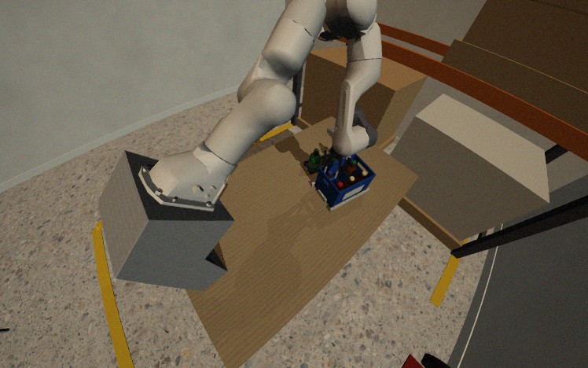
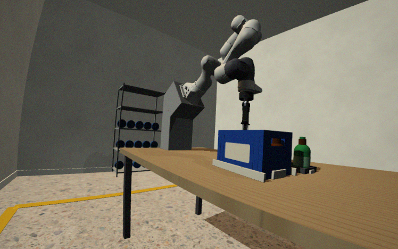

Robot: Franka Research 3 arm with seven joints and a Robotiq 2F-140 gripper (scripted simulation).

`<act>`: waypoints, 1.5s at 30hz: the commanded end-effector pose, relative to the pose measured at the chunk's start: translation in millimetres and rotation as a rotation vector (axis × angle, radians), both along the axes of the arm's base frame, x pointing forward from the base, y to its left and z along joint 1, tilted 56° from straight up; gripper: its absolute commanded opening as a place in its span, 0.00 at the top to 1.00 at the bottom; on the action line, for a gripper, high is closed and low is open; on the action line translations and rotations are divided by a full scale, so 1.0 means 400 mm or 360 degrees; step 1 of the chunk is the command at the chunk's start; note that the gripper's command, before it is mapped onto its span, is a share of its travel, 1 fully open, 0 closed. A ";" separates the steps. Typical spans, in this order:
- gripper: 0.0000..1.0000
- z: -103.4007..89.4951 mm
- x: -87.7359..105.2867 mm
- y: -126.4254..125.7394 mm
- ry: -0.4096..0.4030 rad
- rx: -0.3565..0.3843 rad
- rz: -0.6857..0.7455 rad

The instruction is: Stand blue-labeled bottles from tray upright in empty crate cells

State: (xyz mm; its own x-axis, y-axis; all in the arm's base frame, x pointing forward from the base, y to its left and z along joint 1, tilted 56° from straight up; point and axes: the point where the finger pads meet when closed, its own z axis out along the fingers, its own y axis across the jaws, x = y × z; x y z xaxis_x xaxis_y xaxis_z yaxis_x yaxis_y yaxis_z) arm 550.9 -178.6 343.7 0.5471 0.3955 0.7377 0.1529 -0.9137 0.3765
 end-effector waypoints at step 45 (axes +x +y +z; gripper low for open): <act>0.62 0.023 -0.031 0.001 -0.0003 -0.0005 0.0001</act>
State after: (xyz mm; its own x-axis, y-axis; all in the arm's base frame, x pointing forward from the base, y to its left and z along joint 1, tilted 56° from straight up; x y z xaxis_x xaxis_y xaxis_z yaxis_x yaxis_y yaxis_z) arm 542.3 -180.3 351.7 0.5409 0.4153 0.7314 0.1569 -0.9042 0.3973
